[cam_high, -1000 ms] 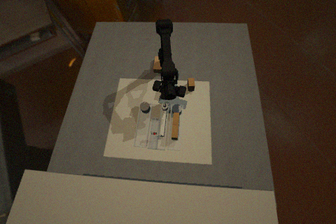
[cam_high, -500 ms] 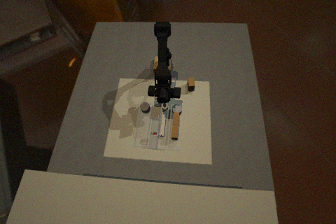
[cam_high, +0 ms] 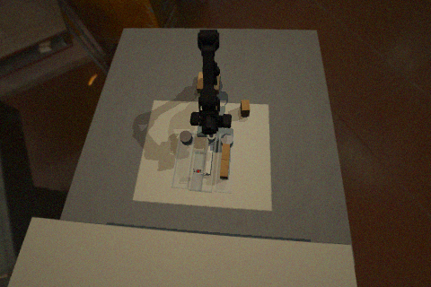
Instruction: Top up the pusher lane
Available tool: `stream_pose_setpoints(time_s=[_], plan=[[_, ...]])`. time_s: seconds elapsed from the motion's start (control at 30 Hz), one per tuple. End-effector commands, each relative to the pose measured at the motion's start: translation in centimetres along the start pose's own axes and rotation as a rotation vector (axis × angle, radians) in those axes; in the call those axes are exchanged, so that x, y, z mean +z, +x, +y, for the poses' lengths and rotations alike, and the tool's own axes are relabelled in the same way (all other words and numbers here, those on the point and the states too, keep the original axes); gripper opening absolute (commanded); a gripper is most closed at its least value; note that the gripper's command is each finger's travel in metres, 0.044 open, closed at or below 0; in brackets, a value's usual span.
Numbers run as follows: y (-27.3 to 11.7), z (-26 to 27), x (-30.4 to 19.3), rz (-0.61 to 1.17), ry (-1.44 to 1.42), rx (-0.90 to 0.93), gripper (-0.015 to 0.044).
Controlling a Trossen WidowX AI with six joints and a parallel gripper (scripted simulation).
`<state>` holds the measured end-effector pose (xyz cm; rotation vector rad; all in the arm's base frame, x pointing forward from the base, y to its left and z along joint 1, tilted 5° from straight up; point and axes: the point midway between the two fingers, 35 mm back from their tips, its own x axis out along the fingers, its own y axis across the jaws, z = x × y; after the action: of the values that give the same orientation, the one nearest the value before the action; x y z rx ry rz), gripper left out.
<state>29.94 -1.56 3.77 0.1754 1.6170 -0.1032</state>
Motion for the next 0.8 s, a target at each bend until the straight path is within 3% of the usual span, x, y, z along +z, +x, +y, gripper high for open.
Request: stream_pose_setpoints(time_s=[0.0, 0.77], plan=[[0.0, 0.0, 0.2, -0.003, -0.005, -0.002, 0.0], [0.0, 0.0, 1.3, -0.003, -0.005, -0.002, 0.0]])
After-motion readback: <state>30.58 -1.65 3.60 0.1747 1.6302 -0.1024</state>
